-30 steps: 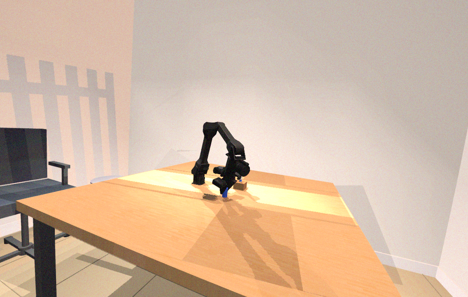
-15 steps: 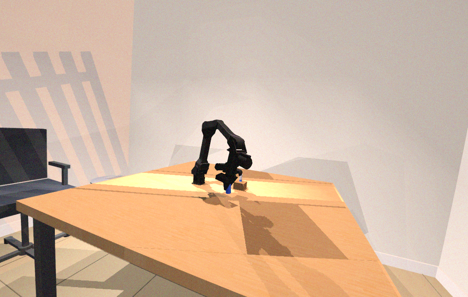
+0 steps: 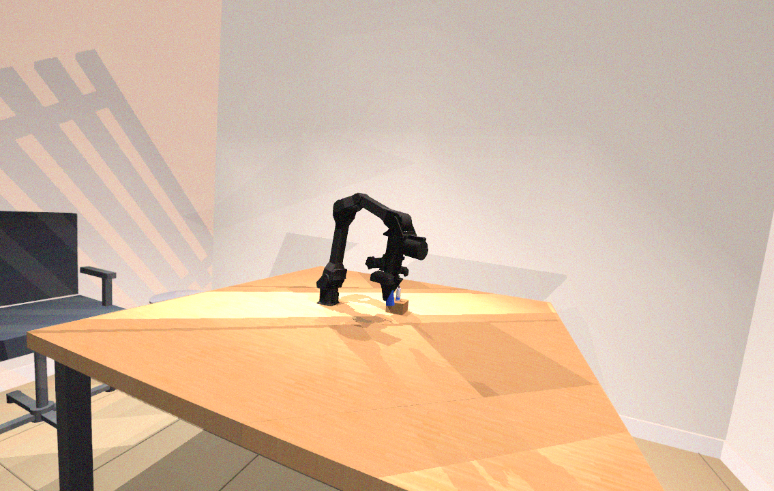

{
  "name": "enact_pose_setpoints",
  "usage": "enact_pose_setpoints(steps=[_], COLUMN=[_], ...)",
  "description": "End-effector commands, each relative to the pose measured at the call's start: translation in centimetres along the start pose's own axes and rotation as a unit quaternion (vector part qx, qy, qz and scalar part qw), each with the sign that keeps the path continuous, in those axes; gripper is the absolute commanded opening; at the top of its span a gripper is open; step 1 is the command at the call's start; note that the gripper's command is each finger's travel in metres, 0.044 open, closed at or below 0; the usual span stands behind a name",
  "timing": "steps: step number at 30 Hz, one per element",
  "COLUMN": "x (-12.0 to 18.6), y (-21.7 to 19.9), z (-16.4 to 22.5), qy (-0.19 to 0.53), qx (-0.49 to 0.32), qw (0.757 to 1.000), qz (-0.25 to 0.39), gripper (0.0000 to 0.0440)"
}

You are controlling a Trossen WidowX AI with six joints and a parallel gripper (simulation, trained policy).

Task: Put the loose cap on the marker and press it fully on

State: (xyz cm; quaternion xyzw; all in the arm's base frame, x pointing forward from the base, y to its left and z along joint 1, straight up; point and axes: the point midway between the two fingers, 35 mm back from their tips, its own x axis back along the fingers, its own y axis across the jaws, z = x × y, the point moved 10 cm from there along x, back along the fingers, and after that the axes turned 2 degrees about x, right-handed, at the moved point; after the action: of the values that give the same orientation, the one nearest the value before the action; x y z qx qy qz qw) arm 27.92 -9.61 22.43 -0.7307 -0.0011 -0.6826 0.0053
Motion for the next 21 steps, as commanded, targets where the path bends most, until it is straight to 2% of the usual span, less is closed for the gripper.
enact_pose_setpoints(steps=[1,21], x=[1.1,3.6], y=[-1.6,-9.7], z=[0.3,-0.5], qy=[0.008,-0.001], qx=[0.007,0.055], qw=[1.0,0.998], qz=[0.0,0.005], gripper=[0.0028,0.0])
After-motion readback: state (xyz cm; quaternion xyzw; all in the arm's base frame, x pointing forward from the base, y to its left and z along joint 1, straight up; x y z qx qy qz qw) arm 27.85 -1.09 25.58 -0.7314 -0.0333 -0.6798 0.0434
